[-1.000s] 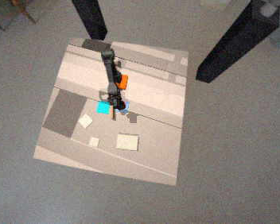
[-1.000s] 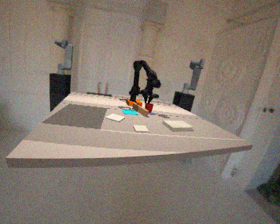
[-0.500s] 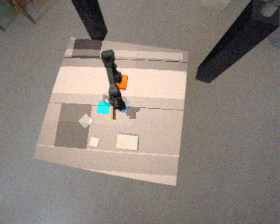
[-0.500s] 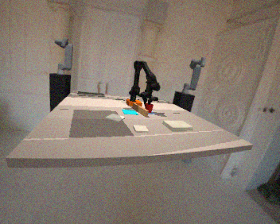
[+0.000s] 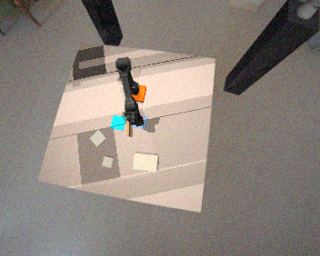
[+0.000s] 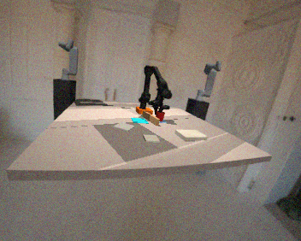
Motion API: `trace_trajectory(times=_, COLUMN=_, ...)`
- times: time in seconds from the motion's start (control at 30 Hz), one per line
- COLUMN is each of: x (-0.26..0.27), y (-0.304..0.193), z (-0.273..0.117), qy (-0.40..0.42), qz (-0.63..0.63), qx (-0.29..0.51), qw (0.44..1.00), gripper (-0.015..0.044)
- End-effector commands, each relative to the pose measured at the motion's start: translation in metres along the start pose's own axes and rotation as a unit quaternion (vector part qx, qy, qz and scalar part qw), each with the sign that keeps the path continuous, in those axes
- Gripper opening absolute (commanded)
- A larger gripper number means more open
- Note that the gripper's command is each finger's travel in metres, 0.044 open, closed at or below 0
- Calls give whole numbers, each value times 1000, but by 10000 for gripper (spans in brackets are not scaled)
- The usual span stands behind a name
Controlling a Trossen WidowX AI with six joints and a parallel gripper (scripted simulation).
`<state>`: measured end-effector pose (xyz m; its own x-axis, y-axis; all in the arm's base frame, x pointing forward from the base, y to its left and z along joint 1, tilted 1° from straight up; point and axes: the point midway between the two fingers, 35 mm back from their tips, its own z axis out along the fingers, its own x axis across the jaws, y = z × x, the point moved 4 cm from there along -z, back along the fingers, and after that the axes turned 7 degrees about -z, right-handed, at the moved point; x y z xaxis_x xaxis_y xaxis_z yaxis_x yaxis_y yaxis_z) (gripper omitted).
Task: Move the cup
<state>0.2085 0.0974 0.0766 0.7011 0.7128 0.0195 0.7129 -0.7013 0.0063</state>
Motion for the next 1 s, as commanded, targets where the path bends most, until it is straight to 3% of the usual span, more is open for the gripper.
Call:
trace_trajectory(times=0.0, x=0, y=0, z=0, qy=0, qz=0, qx=0, qw=1000, gripper=69)
trace_trajectory(times=0.33, x=0, y=0, z=0, qy=0, qz=0, qx=0, qw=1000, gripper=2)
trace_trajectory(times=0.97, x=4, y=1, z=-41, qy=-1, qz=1, qx=0, qw=1000, gripper=0)
